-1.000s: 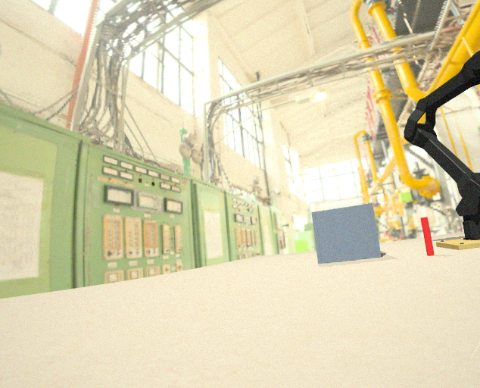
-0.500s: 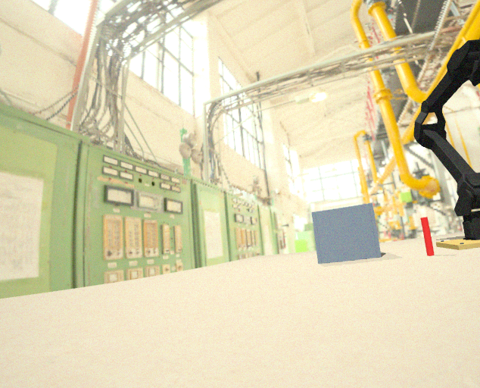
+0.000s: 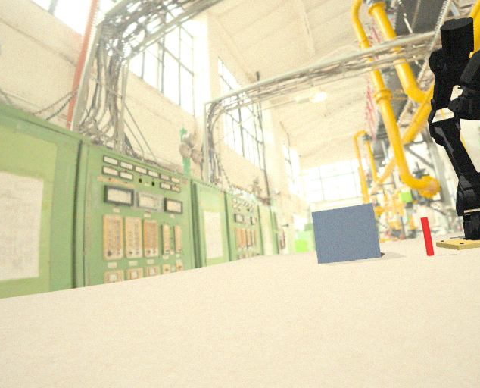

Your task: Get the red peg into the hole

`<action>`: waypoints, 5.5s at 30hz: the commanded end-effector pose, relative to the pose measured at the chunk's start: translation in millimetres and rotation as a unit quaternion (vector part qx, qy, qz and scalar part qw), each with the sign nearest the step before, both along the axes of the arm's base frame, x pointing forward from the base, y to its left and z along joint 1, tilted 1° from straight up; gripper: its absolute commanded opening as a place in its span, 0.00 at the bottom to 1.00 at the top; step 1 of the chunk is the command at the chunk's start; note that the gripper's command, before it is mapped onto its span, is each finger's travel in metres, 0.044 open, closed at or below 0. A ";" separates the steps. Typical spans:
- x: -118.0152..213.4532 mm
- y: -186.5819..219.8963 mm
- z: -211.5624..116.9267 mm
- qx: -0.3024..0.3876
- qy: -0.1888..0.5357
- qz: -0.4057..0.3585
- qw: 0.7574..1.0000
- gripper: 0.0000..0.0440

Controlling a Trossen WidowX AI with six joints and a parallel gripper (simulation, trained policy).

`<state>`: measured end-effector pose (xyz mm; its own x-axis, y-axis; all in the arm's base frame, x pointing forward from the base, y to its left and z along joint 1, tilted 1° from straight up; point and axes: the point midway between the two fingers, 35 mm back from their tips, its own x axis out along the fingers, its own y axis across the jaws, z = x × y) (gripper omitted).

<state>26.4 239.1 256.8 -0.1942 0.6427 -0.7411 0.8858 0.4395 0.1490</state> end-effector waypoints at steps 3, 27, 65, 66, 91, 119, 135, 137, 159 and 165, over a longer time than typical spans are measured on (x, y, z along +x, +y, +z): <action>41.2 -15.9 -15.6 -0.055 -0.044 -0.046 0.996 1.00; 128.2 -110.8 -85.3 -0.272 -0.066 -0.103 0.955 1.00; 150.7 -149.2 -189.8 -0.301 -0.009 -0.139 0.944 0.78; 151.8 -149.8 -190.8 -0.301 -0.009 -0.139 0.944 0.73; 179.9 -145.1 -148.8 -0.224 -0.078 -0.141 0.961 0.00; 206.4 -222.1 -37.3 -0.267 -0.218 -0.190 0.920 0.00; 219.6 -276.1 -40.9 -0.311 -0.183 -0.212 0.908 0.00; 222.1 -282.0 -41.9 -0.313 -0.179 -0.213 0.908 0.00; 250.1 -335.0 -76.7 -0.315 -0.146 -0.211 0.914 0.00; 257.3 -342.5 -92.4 -0.311 -0.141 -0.201 0.918 0.00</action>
